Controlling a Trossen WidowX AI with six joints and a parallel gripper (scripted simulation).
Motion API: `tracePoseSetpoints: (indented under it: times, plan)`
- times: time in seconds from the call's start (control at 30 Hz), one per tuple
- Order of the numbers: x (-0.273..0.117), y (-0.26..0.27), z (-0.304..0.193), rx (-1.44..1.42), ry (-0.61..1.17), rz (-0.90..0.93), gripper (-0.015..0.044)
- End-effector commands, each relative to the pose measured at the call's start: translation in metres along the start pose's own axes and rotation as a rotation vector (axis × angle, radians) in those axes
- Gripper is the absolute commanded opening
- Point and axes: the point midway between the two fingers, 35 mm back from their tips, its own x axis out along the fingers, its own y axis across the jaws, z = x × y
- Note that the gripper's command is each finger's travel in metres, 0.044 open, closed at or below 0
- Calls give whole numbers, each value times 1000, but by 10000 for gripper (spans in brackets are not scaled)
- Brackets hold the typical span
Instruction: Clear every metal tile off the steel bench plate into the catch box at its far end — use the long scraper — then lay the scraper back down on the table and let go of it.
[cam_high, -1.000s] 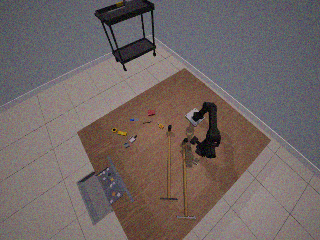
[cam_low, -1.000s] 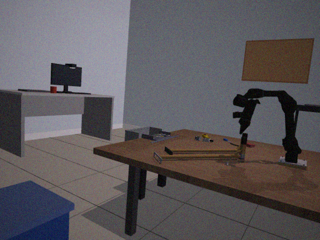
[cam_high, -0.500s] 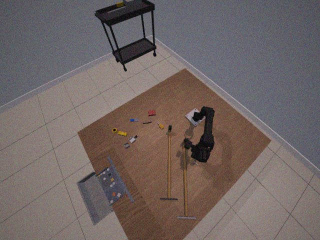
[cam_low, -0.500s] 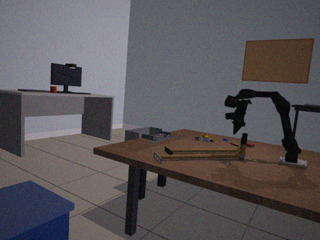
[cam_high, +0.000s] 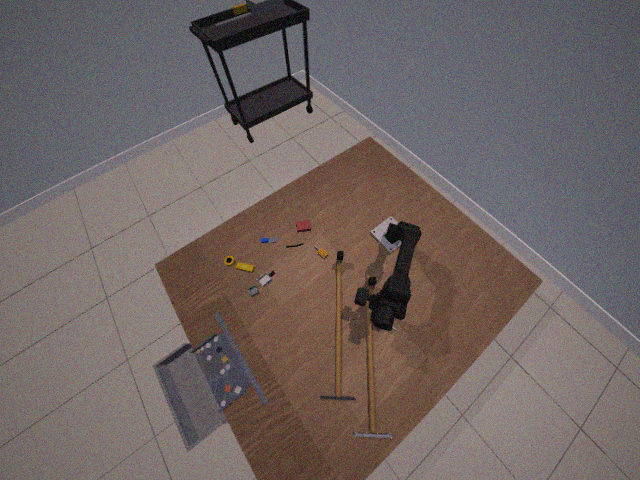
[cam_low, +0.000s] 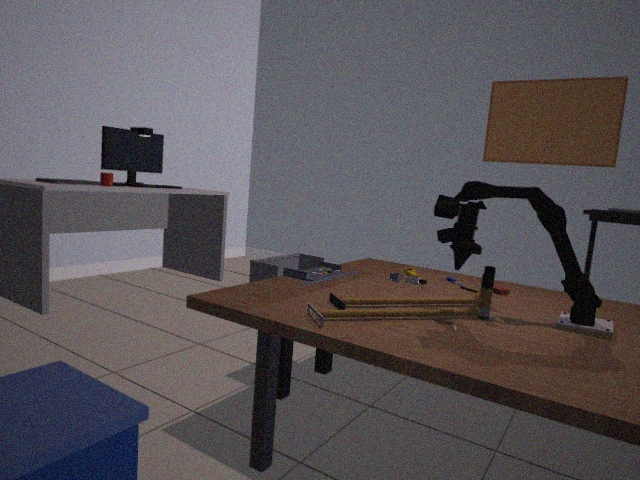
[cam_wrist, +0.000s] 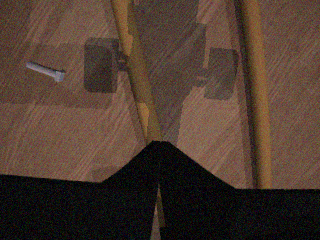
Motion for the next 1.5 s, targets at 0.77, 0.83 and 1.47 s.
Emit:
tracePoseSetpoints:
  times: [0.77, 0.83, 1.47]
  plan:
    - [38, -68, 24, -302, 63, 60, 0]
    - [38, -68, 24, -302, 63, 60, 0]
    - [72, -67, 27, -302, 62, 59, 0]
